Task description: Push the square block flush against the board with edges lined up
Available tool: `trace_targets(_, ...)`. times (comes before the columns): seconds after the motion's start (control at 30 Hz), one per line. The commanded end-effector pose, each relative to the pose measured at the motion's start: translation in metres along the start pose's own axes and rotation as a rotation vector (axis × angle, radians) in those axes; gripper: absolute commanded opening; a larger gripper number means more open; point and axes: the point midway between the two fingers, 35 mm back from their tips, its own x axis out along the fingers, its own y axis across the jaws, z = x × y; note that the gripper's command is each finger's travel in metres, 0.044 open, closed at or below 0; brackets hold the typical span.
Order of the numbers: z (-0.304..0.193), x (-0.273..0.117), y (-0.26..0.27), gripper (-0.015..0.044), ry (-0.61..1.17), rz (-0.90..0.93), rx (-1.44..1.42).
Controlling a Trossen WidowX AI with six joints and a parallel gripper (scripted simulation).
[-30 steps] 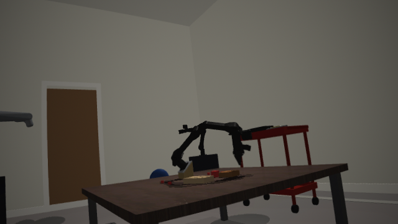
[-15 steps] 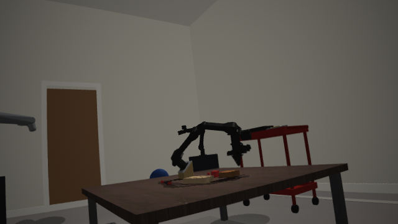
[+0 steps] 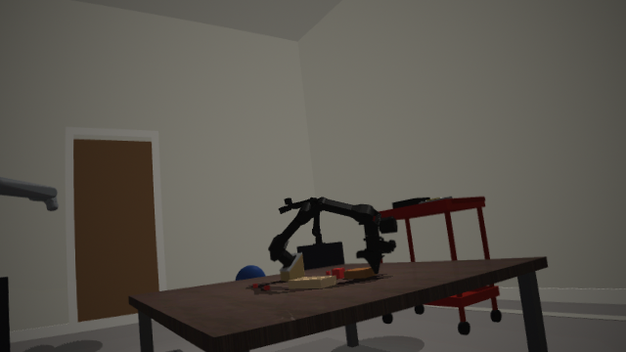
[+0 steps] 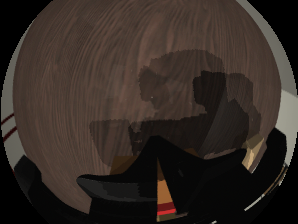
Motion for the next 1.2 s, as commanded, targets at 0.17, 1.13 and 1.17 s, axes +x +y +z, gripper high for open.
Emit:
trace_targets(0.17, -0.004, 0.005, 0.001, 0.0000, -0.008, -0.004, 0.001)
trace_targets(1.13, -0.044, 0.005, 0.002, 0.0000, -0.006, -0.004, -0.001)
trace_targets(1.17, -0.046, 0.005, 0.002, 0.0000, -0.006, -0.004, -0.001)
